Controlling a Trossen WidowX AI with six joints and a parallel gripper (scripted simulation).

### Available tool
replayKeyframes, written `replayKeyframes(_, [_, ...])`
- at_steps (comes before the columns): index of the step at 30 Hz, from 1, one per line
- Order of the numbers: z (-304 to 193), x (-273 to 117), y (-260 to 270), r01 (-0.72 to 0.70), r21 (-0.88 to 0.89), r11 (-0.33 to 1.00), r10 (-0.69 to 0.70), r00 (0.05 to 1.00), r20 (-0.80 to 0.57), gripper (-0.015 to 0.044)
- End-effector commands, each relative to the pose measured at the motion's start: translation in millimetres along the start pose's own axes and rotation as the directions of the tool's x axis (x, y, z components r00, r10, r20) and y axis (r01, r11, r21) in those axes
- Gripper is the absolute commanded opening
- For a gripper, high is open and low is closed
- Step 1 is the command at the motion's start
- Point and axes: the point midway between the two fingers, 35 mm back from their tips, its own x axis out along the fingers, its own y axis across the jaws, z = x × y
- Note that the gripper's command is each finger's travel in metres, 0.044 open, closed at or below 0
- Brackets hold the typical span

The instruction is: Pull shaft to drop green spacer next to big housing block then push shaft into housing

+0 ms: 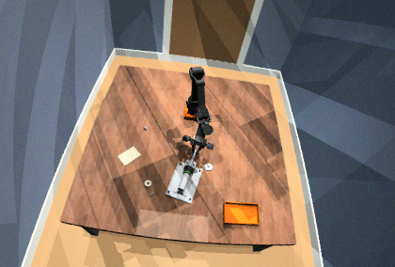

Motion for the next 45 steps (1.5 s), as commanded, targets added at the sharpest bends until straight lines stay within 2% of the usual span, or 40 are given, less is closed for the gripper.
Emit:
replayKeyframes(1, [-1.0, -0.7, -0.6, 0.003, 0.006, 1.0, -0.003, 1.0, 0.0, 0.0])
replayKeyframes(45, [-4.9, -4.4, -0.6, 0.003, 0.006, 1.0, -0.003, 1.0, -0.001, 0.0])
